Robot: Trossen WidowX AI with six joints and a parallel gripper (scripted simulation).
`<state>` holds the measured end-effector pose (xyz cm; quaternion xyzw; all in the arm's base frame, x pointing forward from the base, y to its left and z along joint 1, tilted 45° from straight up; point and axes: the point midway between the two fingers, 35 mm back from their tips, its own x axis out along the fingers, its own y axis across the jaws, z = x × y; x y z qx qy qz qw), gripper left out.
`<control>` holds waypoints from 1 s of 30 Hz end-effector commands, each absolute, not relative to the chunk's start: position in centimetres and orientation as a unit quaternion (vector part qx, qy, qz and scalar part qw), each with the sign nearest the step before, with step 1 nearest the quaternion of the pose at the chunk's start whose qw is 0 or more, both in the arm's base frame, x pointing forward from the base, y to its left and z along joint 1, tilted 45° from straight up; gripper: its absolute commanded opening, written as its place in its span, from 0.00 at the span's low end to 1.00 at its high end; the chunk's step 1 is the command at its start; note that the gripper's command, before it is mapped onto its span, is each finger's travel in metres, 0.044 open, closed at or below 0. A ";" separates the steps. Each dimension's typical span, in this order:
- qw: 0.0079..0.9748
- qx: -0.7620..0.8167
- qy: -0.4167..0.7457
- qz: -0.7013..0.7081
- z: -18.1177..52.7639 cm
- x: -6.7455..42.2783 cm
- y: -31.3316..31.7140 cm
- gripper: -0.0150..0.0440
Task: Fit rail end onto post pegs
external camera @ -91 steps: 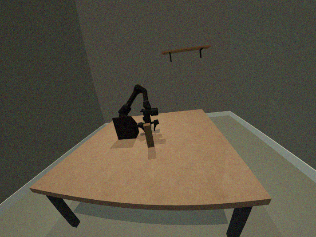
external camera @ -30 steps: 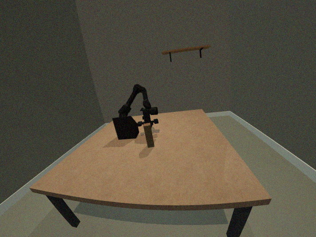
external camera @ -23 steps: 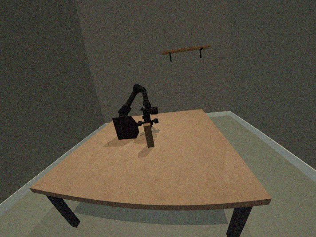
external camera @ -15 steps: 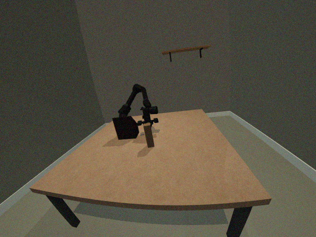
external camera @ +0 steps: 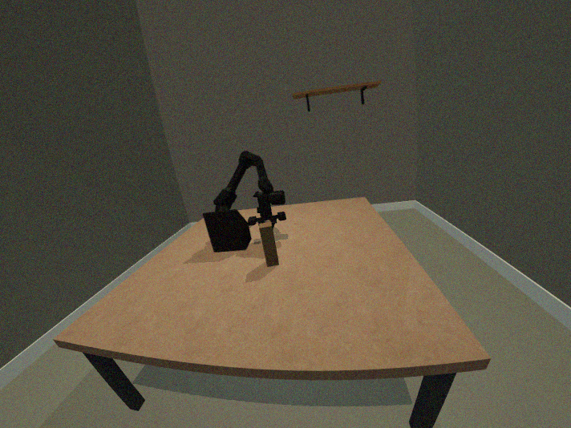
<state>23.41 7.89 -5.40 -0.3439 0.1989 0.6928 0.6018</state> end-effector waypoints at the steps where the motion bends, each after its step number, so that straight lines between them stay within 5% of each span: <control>1: 0.605 -0.344 0.196 0.691 -5.1 23.7 7.6 0.25; 30: 0.605 -0.344 0.196 0.691 -5.3 23.4 7.7 0.25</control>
